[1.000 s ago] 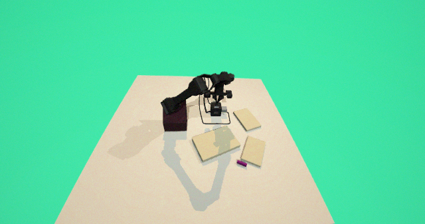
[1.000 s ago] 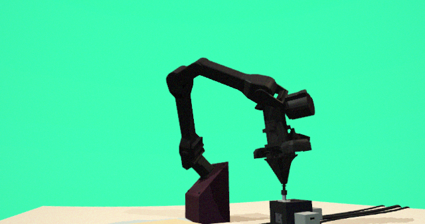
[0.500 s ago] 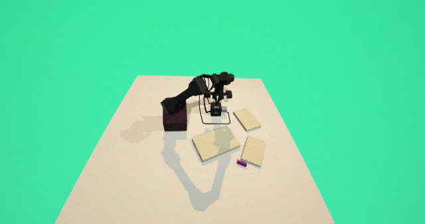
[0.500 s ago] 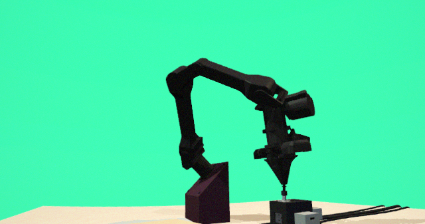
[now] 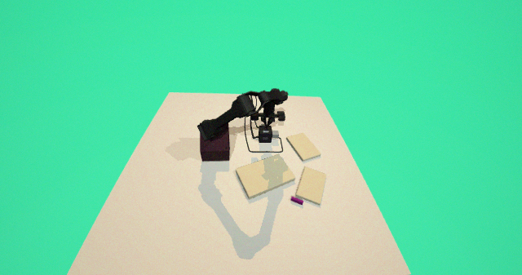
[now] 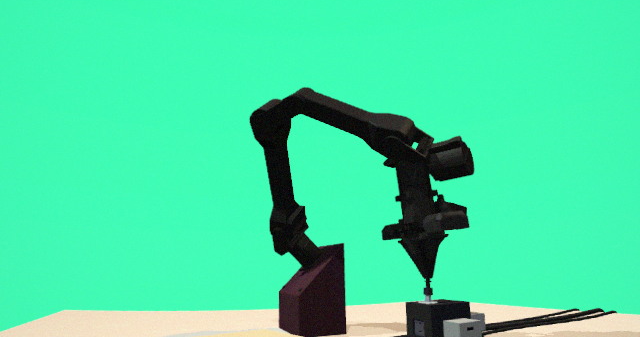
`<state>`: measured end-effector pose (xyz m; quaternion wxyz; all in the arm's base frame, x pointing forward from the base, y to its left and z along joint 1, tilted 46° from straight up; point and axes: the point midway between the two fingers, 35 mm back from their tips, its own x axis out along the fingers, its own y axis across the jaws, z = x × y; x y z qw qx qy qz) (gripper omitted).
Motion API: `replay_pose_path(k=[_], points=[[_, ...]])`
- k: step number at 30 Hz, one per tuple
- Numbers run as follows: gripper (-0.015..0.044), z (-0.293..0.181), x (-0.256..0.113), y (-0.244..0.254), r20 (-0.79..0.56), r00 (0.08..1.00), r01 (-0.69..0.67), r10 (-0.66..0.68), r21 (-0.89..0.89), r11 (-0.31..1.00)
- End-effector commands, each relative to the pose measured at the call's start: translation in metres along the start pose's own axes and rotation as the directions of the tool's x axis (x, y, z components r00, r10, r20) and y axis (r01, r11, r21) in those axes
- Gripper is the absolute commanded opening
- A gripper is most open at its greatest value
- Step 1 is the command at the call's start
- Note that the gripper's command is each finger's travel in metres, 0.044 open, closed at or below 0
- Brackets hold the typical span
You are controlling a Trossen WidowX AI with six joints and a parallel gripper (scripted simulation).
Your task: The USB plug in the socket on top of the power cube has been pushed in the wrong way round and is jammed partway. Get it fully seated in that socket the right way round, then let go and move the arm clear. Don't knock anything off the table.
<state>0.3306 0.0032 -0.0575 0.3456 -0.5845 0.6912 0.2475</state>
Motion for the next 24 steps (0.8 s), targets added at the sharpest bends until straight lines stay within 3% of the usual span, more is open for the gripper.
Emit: replay_pose_path(k=[1, 24], points=[[0.0000, 0.0000, 0.0016, 0.0011, -0.002, 1.000, -0.002, 0.002, -0.006, 1.000], [0.0000, -0.0003, 0.0044, 0.0011, -0.003, 1.000, -0.002, 0.002, -0.006, 1.000]])
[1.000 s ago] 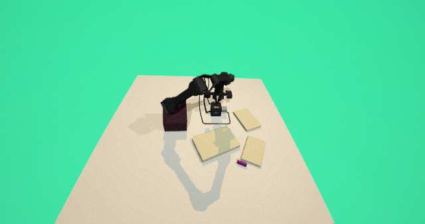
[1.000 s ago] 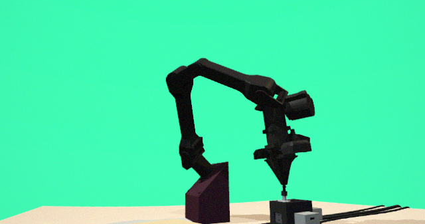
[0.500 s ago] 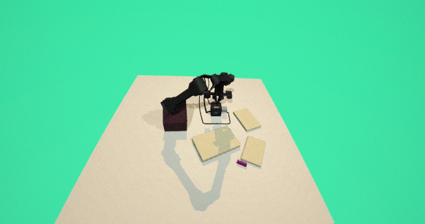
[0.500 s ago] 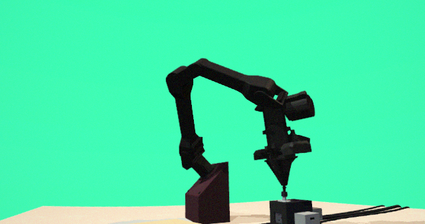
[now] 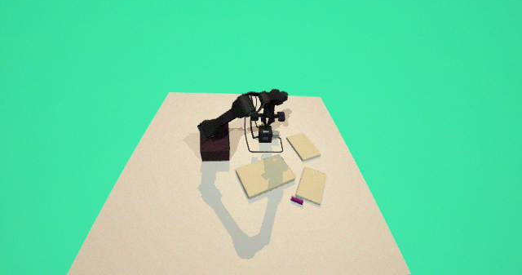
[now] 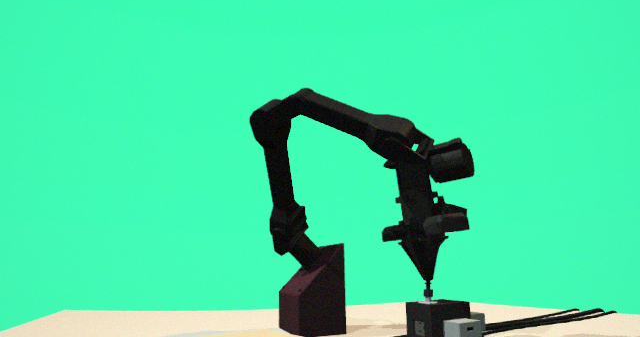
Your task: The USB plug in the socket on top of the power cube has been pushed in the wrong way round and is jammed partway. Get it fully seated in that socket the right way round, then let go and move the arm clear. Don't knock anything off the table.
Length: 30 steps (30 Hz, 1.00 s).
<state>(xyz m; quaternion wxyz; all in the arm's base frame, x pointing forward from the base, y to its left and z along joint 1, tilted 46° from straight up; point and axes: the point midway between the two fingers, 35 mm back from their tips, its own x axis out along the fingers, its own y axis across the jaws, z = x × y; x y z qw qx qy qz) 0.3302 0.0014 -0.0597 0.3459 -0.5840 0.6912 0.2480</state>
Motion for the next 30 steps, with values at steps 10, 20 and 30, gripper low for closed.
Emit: replay_pose_path(k=[10, 20, 30], points=[[0.0000, -0.0003, 0.0027, 0.0009, -0.004, 1.000, -0.001, 0.001, -0.006, 1.000], [0.0000, -0.0004, 0.0039, 0.0009, -0.004, 1.000, -0.001, 0.001, -0.006, 1.000], [0.0000, -0.0006, 0.0051, 0.0009, -0.004, 1.000, -0.001, 0.001, -0.006, 1.000]])
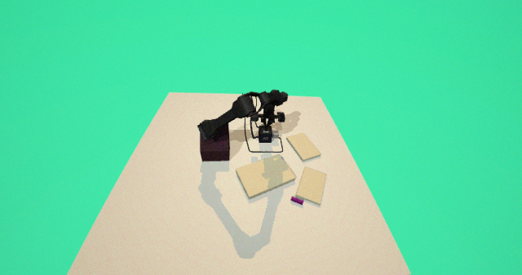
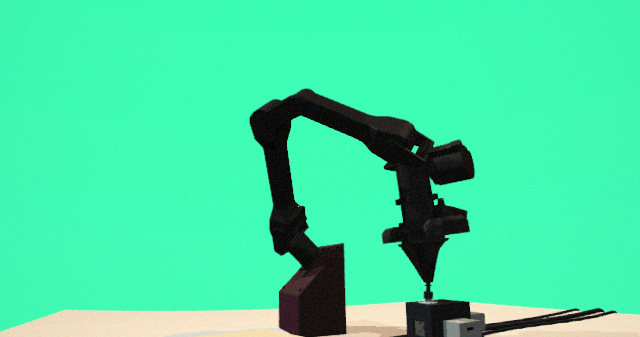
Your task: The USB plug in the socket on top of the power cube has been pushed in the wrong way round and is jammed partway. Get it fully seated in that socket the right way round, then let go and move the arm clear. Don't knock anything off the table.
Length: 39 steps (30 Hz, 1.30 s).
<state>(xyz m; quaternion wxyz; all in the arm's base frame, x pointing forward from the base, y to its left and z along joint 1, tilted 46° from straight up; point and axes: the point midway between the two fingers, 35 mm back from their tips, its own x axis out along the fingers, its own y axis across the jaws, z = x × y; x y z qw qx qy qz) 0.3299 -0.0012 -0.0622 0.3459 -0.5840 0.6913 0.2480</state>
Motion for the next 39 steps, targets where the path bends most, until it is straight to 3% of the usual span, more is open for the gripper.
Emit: replay_pose_path(k=[1, 39], points=[[0.0000, -0.0002, 0.0016, 0.0009, -0.004, 1.000, -0.001, 0.001, -0.005, 1.000], [0.0000, -0.0007, 0.0062, 0.0009, -0.004, 1.000, -0.001, 0.001, -0.005, 1.000]])
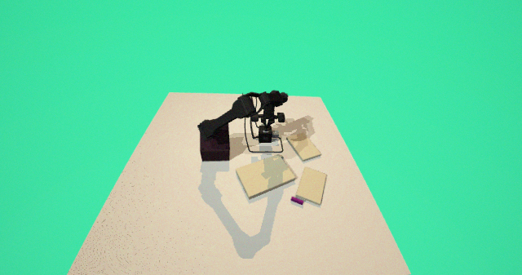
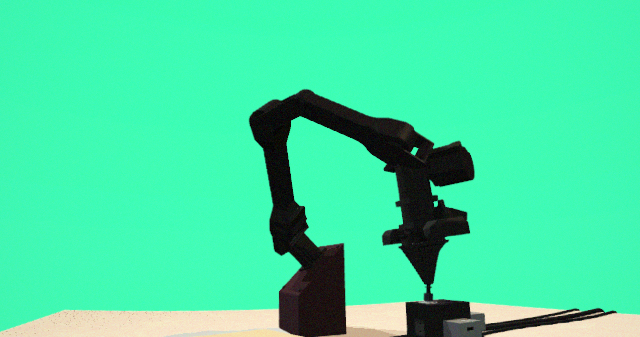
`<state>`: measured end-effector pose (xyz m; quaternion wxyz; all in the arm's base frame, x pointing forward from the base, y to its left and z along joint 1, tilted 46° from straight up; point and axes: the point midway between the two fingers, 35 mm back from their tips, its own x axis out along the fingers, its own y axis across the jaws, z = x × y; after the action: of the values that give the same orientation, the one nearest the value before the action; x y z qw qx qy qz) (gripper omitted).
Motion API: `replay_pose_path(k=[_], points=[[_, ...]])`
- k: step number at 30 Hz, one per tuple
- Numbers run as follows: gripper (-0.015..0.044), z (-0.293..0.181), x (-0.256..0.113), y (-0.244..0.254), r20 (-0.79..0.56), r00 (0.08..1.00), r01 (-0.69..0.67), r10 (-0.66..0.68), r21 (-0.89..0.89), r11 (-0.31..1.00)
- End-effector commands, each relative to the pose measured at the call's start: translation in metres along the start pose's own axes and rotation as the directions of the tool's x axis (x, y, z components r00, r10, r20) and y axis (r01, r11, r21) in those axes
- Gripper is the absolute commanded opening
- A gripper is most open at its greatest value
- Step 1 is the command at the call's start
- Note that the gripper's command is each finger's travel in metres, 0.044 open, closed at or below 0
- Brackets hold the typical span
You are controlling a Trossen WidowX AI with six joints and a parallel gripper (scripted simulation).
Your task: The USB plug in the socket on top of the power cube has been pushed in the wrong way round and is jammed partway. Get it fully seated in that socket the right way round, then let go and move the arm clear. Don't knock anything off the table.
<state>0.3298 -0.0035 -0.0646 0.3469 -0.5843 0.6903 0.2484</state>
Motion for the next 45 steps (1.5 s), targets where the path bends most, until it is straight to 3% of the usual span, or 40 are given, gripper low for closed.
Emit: replay_pose_path(k=[1, 41, 45], points=[[0.0000, -0.0005, 0.0031, 0.0011, -0.007, 1.000, -0.003, 0.003, -0.005, 1.000], [0.0000, -0.0006, 0.0043, 0.0011, -0.007, 1.000, -0.003, 0.002, -0.005, 1.000], [0.0095, 0.0001, 0.0014, 0.0001, 0.000, 1.000, 0.001, -0.001, -0.002, 1.000]])
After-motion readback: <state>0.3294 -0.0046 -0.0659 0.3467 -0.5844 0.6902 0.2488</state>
